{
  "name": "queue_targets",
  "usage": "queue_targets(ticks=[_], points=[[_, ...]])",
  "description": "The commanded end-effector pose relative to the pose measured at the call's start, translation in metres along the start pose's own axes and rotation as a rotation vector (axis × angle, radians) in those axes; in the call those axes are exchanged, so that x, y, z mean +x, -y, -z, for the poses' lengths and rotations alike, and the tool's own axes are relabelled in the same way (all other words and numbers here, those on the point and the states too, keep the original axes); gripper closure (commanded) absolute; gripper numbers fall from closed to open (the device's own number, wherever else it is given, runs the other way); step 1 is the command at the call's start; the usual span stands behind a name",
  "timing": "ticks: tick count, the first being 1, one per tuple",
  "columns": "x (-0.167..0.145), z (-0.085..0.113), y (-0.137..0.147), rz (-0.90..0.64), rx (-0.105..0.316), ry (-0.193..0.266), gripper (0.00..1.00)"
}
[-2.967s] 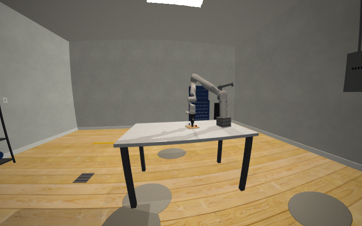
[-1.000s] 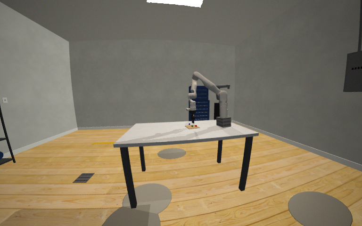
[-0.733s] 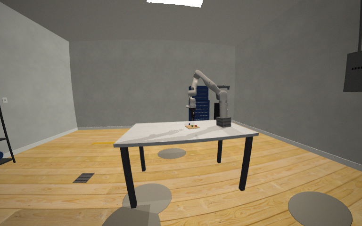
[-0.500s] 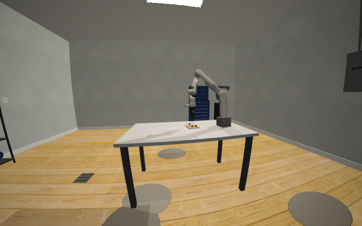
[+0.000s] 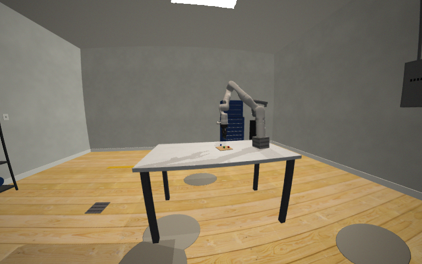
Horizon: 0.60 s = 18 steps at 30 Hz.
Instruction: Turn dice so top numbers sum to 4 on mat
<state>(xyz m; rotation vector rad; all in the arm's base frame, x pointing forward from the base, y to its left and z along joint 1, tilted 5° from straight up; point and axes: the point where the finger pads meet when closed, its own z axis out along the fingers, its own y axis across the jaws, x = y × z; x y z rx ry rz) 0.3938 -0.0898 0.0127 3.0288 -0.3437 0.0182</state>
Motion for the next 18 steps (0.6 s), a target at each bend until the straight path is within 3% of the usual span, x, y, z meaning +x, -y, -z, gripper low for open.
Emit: queue_targets(ticks=[1, 18], points=[[0.0005, 0.0006, 0.0, 0.0, 0.0, -0.002, 0.0], [-0.0003, 0.0, -0.0006, -0.026, 0.0, 0.002, 0.0]])
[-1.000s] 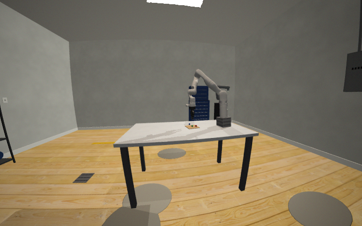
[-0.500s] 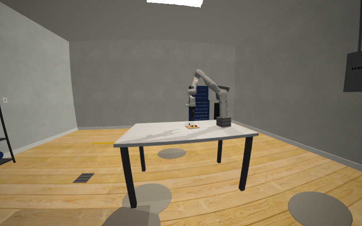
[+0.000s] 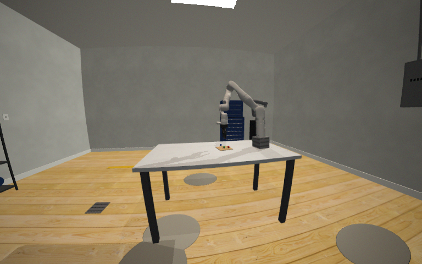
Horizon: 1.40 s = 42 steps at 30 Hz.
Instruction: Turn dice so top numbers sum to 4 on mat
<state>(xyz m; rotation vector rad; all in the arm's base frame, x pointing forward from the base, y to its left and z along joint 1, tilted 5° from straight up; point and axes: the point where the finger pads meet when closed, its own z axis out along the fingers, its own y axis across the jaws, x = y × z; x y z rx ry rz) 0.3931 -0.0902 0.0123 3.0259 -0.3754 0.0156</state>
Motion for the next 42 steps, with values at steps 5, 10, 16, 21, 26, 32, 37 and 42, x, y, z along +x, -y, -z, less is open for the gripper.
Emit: queue_targets(ticks=[5, 10, 16, 21, 26, 32, 37, 42], points=[[-0.001, -0.001, -0.001, -0.048, 0.0, 0.005, 0.0], [-0.002, -0.001, -0.002, -0.086, 0.0, 0.01, 0.0], [-0.005, -0.004, -0.005, -0.197, -0.001, 0.023, 0.0], [-0.008, -0.006, -0.008, -0.323, -0.004, 0.037, 0.0], [-0.01, -0.008, -0.01, -0.414, -0.006, 0.047, 0.0], [-0.014, -0.011, -0.015, -0.63, -0.014, 0.066, 0.0], [-0.017, -0.014, -0.021, -0.839, -0.024, 0.081, 0.0], [-0.019, -0.016, -0.024, -0.976, -0.031, 0.089, 0.0]])
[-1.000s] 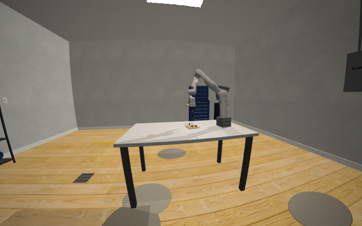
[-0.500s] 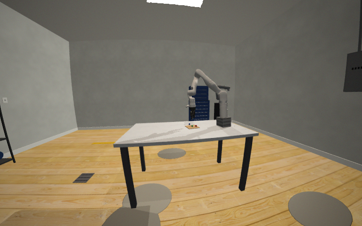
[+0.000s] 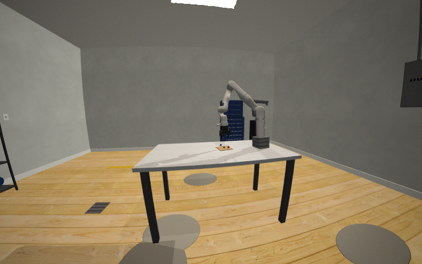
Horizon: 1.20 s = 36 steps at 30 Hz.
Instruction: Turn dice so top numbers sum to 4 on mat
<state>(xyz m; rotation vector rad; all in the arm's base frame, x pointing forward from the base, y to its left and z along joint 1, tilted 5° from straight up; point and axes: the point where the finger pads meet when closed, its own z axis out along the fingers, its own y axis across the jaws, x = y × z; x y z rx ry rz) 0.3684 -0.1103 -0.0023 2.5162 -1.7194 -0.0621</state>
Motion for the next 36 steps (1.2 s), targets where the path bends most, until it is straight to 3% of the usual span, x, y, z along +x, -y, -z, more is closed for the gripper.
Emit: queue_targets(ticks=[1, 14, 16, 31, 33, 36], points=[[0.001, 0.0, 0.0, -0.076, -0.001, -0.002, 0.0], [0.015, -0.006, -0.011, -0.742, -0.012, 0.015, 0.0], [0.015, -0.006, -0.011, -0.742, -0.012, 0.015, 0.0], [0.042, -0.007, -0.017, -1.522, 0.006, 0.019, 0.0], [0.042, -0.007, -0.017, -1.522, 0.006, 0.019, 0.0], [0.048, -0.007, -0.017, -1.664, 0.014, 0.02, 0.0]])
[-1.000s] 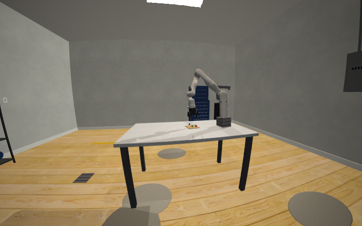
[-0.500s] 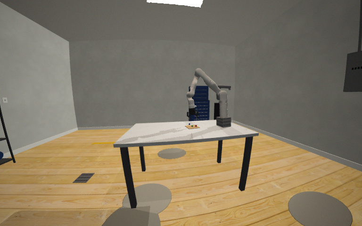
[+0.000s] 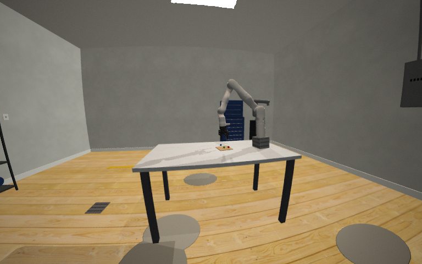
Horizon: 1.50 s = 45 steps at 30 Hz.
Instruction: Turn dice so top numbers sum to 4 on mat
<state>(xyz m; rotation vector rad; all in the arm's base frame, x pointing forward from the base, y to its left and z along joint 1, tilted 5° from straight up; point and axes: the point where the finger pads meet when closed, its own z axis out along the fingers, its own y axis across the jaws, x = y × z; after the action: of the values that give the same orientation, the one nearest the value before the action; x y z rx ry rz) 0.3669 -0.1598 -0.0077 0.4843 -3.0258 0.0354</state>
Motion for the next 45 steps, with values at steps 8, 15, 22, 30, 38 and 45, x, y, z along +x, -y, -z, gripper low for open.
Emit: queue_targets(ticks=[8, 15, 22, 30, 38, 45], points=[[-0.001, 0.004, 0.018, -0.378, 0.025, 0.024, 0.0], [-0.001, 0.005, 0.027, -0.554, 0.032, 0.039, 0.0], [-0.001, 0.008, 0.038, -0.747, 0.04, 0.059, 0.0], [0.0, 0.009, 0.046, -0.876, 0.045, 0.075, 0.0], [0.0, 0.011, 0.05, -0.946, 0.047, 0.084, 0.0], [0.0, 0.011, 0.051, -0.971, 0.048, 0.087, 0.0]])
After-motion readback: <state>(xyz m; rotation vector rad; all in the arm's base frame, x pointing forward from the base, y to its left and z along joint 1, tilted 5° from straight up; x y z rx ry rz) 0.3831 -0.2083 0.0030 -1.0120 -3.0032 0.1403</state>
